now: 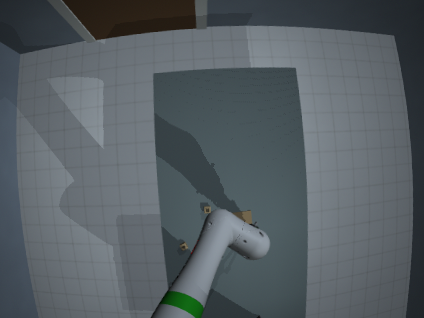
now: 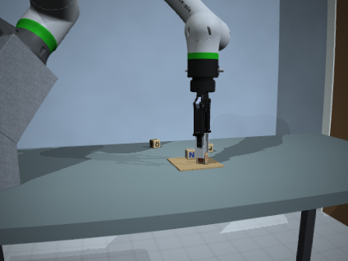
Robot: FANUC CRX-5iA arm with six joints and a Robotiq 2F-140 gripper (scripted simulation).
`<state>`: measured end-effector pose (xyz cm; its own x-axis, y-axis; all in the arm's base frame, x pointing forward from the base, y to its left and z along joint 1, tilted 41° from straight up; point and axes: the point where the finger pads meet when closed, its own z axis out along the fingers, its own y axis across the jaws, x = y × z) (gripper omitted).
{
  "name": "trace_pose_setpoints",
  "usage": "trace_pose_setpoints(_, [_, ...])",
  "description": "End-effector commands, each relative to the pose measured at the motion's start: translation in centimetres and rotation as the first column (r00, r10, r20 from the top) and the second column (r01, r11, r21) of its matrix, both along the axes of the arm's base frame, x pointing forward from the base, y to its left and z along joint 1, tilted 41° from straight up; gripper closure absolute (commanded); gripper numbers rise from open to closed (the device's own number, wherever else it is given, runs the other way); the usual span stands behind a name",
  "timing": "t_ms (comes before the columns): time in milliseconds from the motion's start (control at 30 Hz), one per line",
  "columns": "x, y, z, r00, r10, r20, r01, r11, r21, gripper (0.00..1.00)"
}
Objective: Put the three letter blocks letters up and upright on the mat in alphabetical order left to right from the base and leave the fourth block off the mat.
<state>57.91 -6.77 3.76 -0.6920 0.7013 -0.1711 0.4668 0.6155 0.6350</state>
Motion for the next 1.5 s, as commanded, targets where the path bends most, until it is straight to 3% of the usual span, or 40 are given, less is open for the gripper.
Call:
trace_pose_setpoints(0, [0.4,0.2,-0.5,1.000,0.000,0.000,0.000,1.000,0.000,0.64])
trace_pose_setpoints(700, [1.2,0.7,-1.5,1.000,0.000,0.000,0.000,1.000,0.000,0.64])
trace_pose_setpoints(733, [1.2,0.7,-1.5,1.000,0.000,0.000,0.000,1.000,0.000,0.72])
trace_pose_setpoints(1267, [1.2,0.7,-1.5,1.000,0.000,0.000,0.000,1.000,0.000,0.72])
trace_pose_setpoints(1300, [1.2,0.7,-1.5,1.000,0.000,0.000,0.000,1.000,0.000,0.84])
trace_pose_setpoints(1467, [1.2,0.7,-1.5,1.000,0.000,0.000,0.000,1.000,0.000,0.84])
